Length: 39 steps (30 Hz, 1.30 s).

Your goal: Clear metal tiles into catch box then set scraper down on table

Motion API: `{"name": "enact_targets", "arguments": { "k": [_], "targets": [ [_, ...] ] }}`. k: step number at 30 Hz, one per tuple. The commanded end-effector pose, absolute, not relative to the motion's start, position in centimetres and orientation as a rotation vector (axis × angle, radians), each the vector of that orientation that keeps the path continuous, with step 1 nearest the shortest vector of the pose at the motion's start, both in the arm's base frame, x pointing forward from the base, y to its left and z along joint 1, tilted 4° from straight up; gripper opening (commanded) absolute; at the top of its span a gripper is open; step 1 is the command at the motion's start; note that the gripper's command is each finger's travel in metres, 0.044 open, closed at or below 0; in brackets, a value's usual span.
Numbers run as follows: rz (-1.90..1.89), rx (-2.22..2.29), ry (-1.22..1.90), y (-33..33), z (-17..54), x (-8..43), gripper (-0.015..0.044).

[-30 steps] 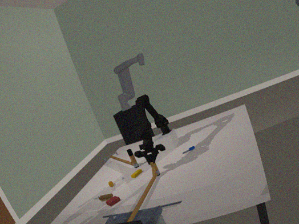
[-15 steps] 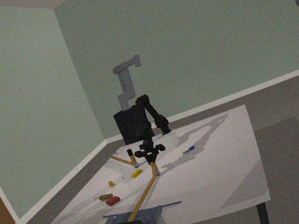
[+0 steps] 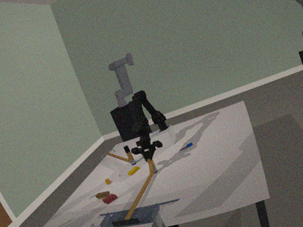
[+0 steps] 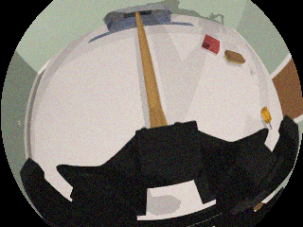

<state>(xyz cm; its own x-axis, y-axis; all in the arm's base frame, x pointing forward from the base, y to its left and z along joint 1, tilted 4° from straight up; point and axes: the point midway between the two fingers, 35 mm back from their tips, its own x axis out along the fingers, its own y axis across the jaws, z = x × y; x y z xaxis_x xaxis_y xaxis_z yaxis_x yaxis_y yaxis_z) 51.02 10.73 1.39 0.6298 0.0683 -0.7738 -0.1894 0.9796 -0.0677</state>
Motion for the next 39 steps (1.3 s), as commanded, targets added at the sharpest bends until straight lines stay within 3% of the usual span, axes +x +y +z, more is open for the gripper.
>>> {"name": "enact_targets", "arguments": {
  "k": [1, 39],
  "targets": [
    [0.148, -0.147, 0.876, 10.7, 1.6, 50.4, 0.0000],
    [0.148, -0.147, 0.874, 9.7, 2.3, 45.2, 0.0000]
  ]
}}
